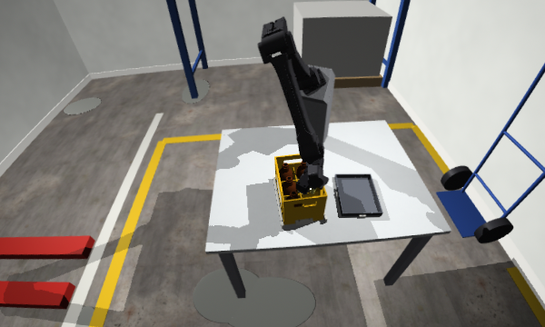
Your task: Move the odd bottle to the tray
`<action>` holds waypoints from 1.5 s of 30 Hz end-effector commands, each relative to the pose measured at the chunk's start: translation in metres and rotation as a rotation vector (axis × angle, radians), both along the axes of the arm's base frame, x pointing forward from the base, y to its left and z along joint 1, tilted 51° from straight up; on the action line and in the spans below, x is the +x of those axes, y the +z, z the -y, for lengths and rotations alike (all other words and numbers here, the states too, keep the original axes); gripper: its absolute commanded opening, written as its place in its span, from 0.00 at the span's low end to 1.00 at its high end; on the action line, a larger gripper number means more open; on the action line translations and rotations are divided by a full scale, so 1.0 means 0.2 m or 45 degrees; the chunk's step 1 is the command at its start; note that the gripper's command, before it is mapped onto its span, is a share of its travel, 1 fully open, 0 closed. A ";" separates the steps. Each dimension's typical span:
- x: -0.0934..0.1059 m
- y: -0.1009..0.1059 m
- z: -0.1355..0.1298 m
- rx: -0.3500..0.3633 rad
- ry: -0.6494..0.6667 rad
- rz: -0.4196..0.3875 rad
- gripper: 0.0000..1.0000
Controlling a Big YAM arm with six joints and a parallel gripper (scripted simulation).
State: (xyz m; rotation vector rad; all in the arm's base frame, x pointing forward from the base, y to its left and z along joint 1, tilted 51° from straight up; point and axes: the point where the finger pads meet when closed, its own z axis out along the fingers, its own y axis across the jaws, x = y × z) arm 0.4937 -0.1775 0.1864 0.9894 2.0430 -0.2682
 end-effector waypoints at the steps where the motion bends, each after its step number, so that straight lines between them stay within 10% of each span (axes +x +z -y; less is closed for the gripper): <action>1: 0.03 0.03 0.05 -0.009 -0.009 0.019 0.00; 24: 0.03 0.03 0.05 -0.009 -0.009 0.019 0.00; 25: 0.03 0.03 0.05 -0.009 -0.009 0.019 0.61; 45: 0.03 0.03 0.05 -0.009 -0.009 0.019 0.61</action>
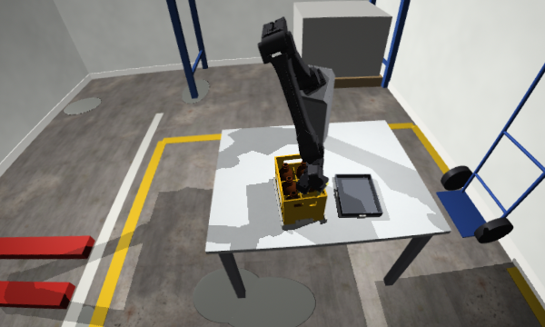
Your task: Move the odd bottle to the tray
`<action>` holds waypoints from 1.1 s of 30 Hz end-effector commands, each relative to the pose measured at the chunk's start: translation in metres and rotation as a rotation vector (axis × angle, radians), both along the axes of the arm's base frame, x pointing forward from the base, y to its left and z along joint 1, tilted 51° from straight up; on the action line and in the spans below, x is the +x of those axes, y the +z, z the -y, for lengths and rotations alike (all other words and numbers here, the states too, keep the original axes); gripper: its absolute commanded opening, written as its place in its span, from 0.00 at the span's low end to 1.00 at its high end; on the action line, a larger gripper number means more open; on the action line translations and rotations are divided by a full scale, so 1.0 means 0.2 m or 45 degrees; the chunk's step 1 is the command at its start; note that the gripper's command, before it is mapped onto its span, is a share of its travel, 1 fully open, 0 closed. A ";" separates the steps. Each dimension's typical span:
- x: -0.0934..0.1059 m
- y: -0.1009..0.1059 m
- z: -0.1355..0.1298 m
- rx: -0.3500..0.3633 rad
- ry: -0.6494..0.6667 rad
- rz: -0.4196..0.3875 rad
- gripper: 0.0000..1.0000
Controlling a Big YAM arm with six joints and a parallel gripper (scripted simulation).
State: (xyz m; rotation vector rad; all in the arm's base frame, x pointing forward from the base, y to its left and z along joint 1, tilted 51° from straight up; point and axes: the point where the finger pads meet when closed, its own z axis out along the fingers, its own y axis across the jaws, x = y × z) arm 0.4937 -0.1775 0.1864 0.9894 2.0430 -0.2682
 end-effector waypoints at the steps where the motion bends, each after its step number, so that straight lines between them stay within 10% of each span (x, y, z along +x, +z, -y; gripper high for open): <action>1: 0.03 0.03 0.05 -0.009 -0.009 0.019 0.61; 33: -0.08 0.14 -0.10 0.001 0.007 0.026 0.61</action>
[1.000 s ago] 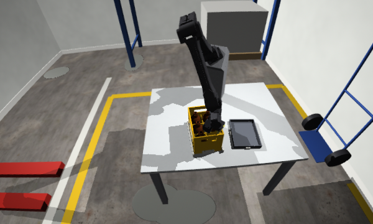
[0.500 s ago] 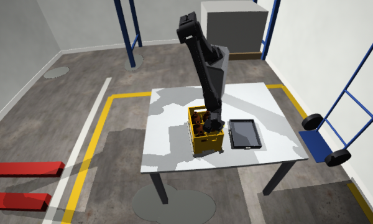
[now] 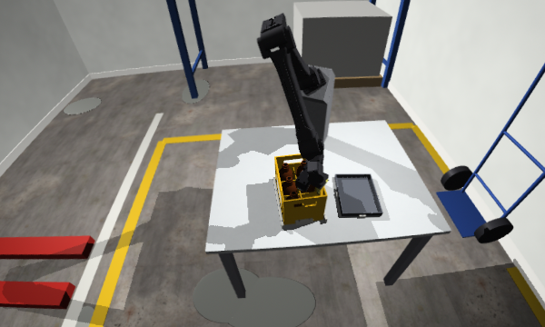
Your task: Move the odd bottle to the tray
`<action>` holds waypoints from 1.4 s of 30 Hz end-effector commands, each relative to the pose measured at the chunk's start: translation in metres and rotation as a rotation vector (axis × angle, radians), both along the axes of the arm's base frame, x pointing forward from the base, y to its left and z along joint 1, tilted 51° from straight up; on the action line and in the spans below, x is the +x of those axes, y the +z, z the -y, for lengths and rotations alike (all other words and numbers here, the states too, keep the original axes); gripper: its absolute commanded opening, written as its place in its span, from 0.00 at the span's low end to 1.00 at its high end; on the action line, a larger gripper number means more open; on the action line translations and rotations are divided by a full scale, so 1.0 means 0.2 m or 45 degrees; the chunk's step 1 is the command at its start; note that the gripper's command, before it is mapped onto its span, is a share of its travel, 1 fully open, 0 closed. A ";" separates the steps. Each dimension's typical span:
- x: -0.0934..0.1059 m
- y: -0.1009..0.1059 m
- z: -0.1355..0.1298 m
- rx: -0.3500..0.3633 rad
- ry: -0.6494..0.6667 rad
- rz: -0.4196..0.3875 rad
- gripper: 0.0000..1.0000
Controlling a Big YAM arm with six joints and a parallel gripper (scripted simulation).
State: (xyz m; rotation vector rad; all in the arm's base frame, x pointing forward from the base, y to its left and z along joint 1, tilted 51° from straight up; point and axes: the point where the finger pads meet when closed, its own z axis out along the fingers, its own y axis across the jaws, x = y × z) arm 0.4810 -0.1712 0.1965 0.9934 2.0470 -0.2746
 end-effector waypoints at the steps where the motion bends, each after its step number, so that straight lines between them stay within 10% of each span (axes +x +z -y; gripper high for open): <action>1: -0.03 0.09 -0.07 0.003 0.012 0.032 0.61; 31: -0.17 0.22 -0.20 0.005 0.015 0.011 0.61; 32: -0.17 0.22 -0.20 0.005 0.015 0.011 0.00; 42: -0.17 0.22 -0.20 0.005 0.015 0.011 0.00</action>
